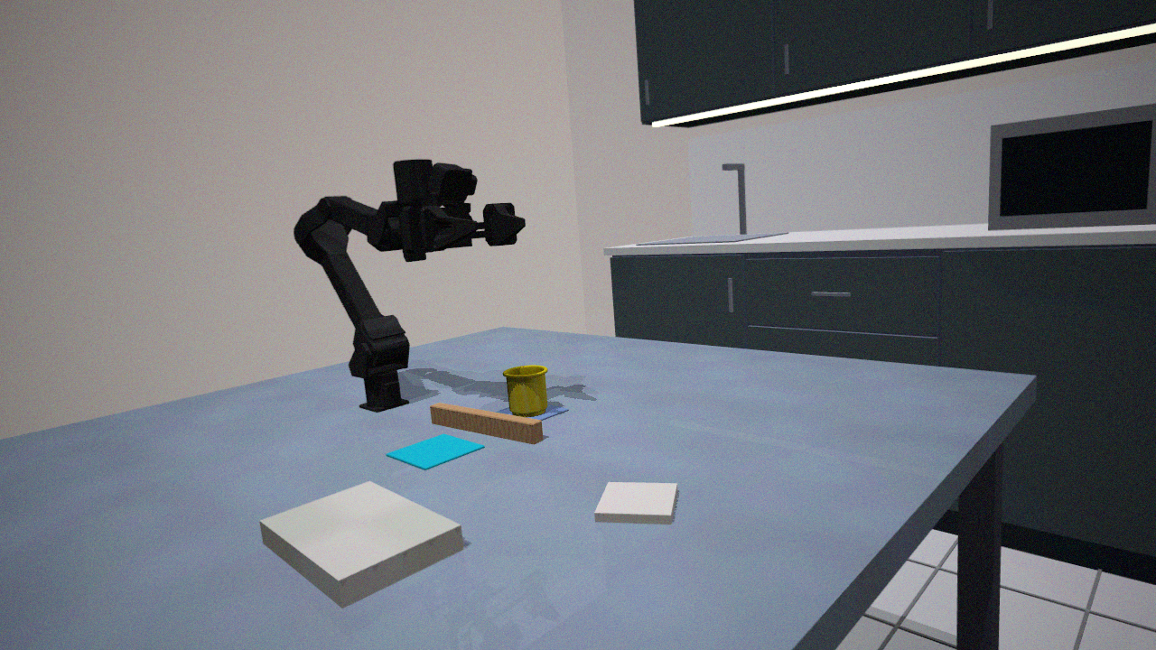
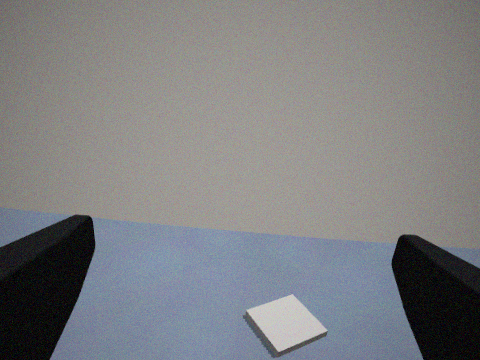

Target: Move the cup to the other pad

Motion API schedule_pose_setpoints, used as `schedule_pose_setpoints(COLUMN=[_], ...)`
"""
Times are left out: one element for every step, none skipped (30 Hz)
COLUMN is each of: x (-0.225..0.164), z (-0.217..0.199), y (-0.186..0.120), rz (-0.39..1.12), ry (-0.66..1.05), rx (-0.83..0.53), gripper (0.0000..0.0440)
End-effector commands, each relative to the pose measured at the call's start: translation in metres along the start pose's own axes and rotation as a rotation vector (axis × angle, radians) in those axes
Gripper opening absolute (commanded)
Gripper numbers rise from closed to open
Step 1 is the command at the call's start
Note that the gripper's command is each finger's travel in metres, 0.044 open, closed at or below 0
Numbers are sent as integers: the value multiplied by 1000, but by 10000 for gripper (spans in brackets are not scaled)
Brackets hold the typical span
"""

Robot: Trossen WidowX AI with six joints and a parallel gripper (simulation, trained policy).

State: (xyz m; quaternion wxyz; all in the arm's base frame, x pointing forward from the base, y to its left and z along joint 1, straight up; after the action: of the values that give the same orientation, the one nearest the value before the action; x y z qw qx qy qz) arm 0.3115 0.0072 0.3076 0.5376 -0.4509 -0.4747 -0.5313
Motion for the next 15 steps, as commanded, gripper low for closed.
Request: schedule_pose_setpoints(x=[1, 2, 2, 3, 3, 4, 4, 5, 5, 5, 5, 5, 5, 4, 4], z=[1, 1, 2, 3, 3, 4, 5, 5, 6, 6, 7, 8, 8, 9, 9], y=[0, -1, -1, -1, -1, -2, -2, -2, -2, -3, -3, -3, -3, -3, -3], rz=[0, 1, 4, 7, 10, 14, 19, 24, 29, 36, 42, 50, 58, 68, 78], ry=[0, 1, 1, 2, 3, 5, 7, 9, 12, 15, 19, 23, 29, 35, 41], rx=[3, 5, 7, 8, 10, 11, 12, 14, 15, 16, 16, 17, 16, 16, 16], gripper=[374, 348, 321, 295, 269, 243, 216, 190, 164, 138, 111, 85, 61, 43, 41])
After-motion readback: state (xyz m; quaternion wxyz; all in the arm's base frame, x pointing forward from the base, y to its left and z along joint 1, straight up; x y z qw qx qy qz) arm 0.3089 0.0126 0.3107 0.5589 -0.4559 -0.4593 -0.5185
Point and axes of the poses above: the point midway between the two fingers, 35 mm back from their tips, its own y axis out along the fingers, its own z axis across the jaws, x = y × z, the point moved 1 cm from there along -y, back along the fingers, and after that the axes turned 9 degrees about y, right-handed, at the moved point
